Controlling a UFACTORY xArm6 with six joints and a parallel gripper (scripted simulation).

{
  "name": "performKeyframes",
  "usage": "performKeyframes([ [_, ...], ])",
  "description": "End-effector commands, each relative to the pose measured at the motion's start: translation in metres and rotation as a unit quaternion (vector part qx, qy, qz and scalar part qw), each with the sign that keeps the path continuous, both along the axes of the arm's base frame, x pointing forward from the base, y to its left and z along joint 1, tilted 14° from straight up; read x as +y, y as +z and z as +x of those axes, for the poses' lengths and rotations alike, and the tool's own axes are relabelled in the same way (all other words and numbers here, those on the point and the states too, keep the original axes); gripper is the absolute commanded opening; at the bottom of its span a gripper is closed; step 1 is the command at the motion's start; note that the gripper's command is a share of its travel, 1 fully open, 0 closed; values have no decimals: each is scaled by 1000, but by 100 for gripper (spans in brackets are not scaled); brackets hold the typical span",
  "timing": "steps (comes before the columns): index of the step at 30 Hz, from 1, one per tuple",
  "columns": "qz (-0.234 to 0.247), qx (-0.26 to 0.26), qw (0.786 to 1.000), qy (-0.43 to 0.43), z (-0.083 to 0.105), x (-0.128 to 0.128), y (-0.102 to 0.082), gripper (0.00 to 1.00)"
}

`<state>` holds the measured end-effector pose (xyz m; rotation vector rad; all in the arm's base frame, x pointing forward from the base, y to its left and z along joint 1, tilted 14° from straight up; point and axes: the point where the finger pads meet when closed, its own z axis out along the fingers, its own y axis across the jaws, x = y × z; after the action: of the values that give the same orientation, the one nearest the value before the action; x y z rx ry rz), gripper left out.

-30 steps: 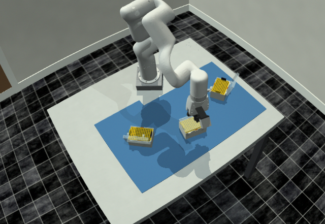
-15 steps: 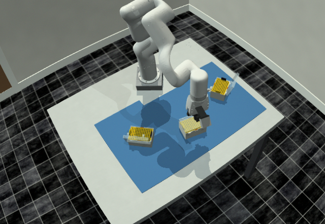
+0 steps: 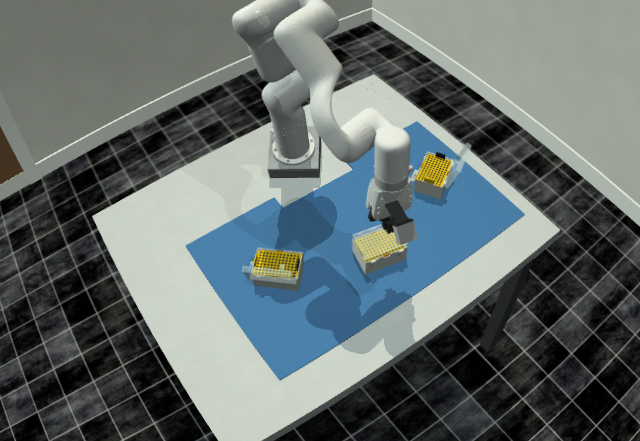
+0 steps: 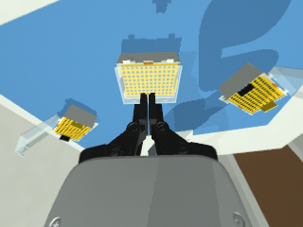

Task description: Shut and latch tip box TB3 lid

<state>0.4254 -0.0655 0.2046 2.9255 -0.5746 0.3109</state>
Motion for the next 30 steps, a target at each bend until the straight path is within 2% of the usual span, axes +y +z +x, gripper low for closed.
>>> performKeyframes([
  [1, 0, -1, 1000, 0, 0, 1, 7, 0],
  [11, 0, -1, 1000, 0, -4, 5, 25, 0],
  [30, 0, -1, 1000, 0, -4, 5, 25, 0],
])
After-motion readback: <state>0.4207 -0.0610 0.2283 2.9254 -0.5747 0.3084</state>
